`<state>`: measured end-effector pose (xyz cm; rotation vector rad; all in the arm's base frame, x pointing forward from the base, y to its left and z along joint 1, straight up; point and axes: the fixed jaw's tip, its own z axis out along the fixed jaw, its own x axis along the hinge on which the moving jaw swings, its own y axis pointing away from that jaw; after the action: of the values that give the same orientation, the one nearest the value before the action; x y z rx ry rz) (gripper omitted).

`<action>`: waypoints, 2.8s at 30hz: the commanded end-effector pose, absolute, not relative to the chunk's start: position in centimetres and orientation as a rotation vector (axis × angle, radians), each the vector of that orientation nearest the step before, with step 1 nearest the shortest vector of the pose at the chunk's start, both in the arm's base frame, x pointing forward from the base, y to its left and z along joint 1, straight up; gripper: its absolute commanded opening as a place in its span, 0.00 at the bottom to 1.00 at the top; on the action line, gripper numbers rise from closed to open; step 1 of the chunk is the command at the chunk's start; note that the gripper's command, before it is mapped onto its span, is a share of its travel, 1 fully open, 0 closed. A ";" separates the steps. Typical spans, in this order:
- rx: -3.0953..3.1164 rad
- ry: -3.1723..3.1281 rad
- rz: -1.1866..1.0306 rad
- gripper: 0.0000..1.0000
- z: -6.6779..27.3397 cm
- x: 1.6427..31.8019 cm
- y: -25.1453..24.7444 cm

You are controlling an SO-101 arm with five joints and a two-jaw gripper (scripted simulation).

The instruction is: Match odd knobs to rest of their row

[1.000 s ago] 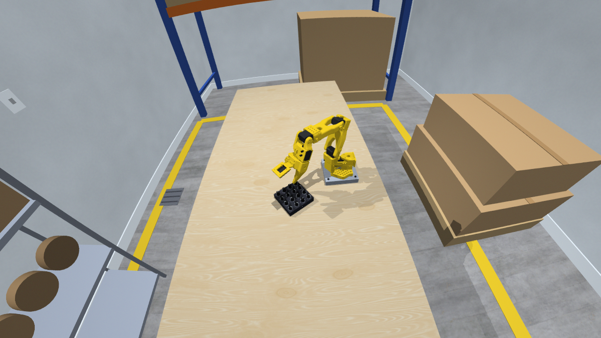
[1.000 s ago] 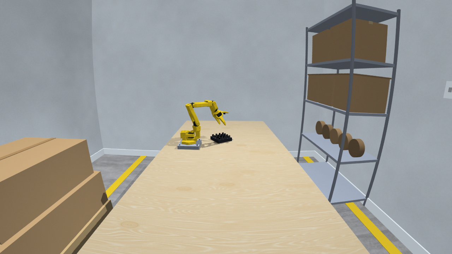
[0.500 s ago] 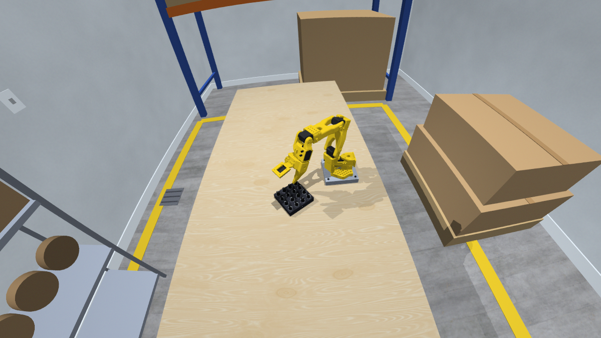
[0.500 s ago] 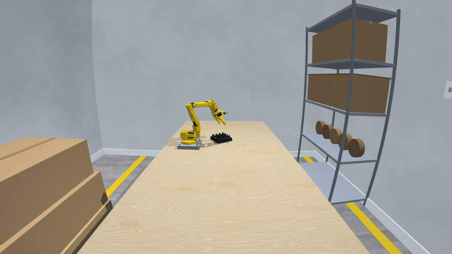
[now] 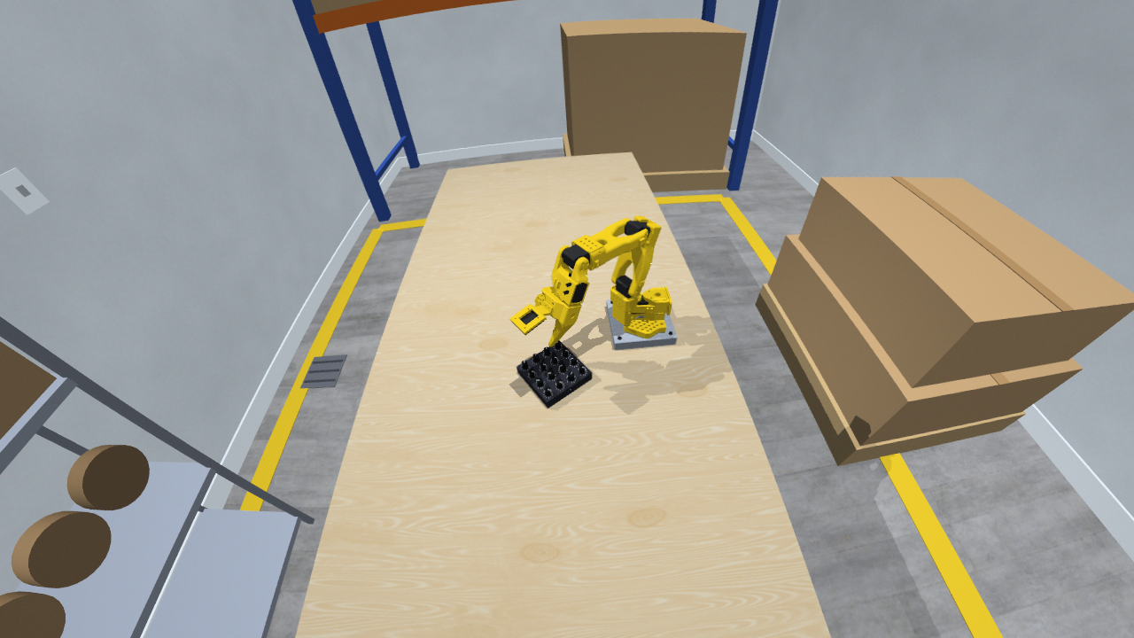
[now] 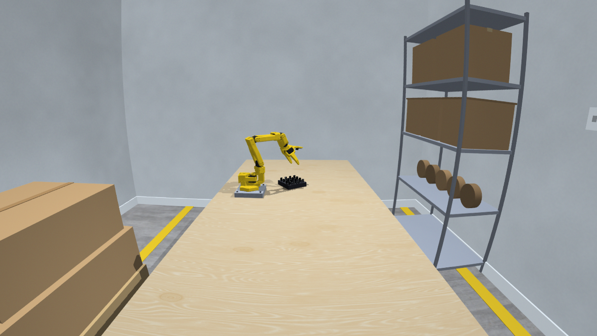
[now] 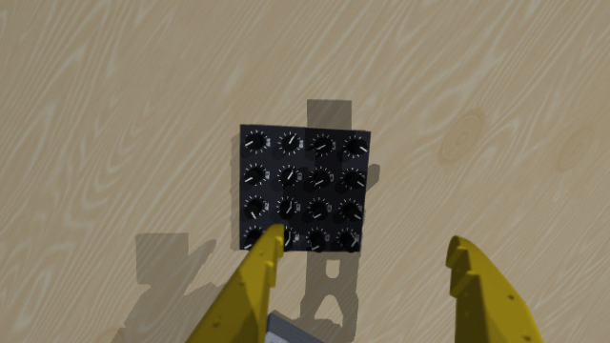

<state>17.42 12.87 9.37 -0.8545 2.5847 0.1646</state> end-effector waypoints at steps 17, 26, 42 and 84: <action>-0.832 2.586 0.168 0.40 9.4 17.7 12.9; -0.832 2.586 0.168 0.40 9.4 17.7 12.9; -0.832 2.586 0.168 0.40 9.4 17.7 12.9; -0.986 2.984 -0.001 0.40 4.4 13.5 10.2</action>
<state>14.08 10.58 4.98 -0.9720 2.9419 0.0177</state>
